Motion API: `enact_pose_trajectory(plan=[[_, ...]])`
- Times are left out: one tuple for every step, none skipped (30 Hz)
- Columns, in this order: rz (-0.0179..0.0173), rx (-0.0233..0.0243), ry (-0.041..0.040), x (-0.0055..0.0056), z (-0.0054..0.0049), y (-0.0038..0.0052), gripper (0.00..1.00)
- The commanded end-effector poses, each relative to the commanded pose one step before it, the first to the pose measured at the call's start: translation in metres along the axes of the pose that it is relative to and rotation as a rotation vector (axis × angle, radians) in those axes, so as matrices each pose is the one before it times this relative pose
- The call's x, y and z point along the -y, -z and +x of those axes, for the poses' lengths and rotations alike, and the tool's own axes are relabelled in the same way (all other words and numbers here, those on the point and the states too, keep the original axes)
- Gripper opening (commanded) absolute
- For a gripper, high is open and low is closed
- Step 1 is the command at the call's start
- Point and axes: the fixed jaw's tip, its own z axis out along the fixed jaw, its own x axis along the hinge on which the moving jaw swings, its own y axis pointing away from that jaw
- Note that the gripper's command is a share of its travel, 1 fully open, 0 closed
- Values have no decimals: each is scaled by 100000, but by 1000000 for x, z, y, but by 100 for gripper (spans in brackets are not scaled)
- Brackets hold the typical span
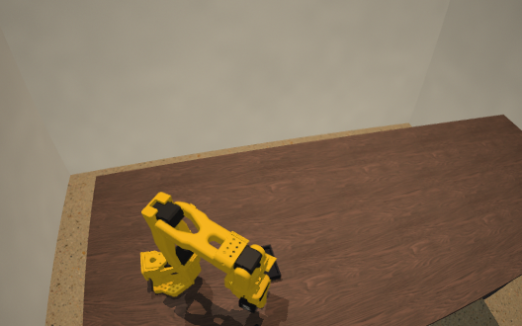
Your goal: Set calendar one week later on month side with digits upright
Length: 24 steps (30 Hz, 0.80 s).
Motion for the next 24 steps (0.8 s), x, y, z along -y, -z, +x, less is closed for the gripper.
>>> enact_pose_trajectory(plan=[[6614, -570, 19796, 8586, -33268, 10135, 0], [2, 75, 4787, 511, -8085, -5, 0], [3, 72, 4690, 497, -7935, -5, 0], [5, 70, 4558, 482, -7727, -1, 0], [4, 71, 4394, 466, -7457, -7, 0], [3, 65, 4193, 445, -7128, -5, 0], [2, 61, 3967, 419, -6749, -6, 0], [0, 0, 0, 0, 0, 0, 0], [0, 0, 0, 0, 0, 0, 0], [4, 58, 3711, 401, -6324, -10, 0], [2, 53, 3430, 374, -5852, -3, 0], [2, 50, 3132, 350, -5343, -5, 0], [2, 44, 2814, 313, -4811, -9, 0], [1, 38, 2491, 285, -4260, -4, 0], [0, 34, 2158, 251, -3692, -6, 0], [2, 28, 1825, 216, -3130, -4, 0], [1, 25, 1501, 182, -2574, -3, 0], [0, 19, 1190, 151, -2035, -3, 0], [1, 13, 895, 106, -1534, -2, 0], [0, 9, 635, 84, -1085, -3, 0], [-1, 9, 402, 53, -687, -2, 0], [1, 3, 214, 25, -377, 0, 0], [0, -1, 85, 9, -138, 2, 0], [0, 0, 13, 3, -25, 0, 0]])
